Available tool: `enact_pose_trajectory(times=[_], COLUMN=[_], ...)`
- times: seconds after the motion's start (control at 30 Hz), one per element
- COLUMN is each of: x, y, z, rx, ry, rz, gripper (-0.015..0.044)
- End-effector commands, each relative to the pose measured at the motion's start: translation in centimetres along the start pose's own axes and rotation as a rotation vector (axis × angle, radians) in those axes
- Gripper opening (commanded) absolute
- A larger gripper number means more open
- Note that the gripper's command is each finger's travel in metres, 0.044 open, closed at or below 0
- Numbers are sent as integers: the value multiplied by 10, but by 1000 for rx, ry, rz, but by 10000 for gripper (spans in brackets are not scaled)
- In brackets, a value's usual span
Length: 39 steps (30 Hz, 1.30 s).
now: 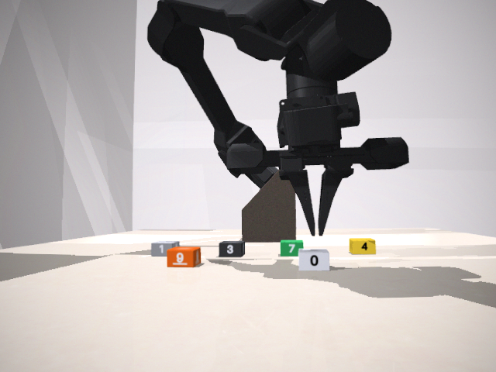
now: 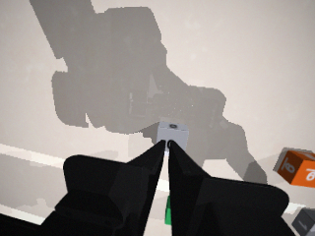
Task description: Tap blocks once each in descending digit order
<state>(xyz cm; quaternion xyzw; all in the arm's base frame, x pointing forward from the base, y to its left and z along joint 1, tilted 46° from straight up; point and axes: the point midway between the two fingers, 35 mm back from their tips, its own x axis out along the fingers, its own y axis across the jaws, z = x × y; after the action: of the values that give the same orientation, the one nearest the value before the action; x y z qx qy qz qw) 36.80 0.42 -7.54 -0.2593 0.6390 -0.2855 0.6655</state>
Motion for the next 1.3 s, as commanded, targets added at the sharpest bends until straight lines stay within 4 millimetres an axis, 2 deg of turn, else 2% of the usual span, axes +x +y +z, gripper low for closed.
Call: enact_pose_trajectory(times=[0.0,0.23,0.53,0.63,0.8,0.83,0.9,1.0,1.1,1.2,1.27], x=[11,21,21,-5,-9,-10,-22,-48,-66,-84,-91], y=[0,-1,-1,0,0,2,22,64,93,120,130], z=[-2,-2,-3,-2,-2,-3,-13,-41,-68,-104,-121], rx=[-7,-7,-7,-6,-7,-7,-10,-15,-16,-13,-10], ry=[8,8,8,7,8,8,5,4,7,11,11], rz=[-9,-9,-9,-7,-8,-6,7,26,28,15,5], gripper=[20,20,20,20,20,46,99,178,256,335,387])
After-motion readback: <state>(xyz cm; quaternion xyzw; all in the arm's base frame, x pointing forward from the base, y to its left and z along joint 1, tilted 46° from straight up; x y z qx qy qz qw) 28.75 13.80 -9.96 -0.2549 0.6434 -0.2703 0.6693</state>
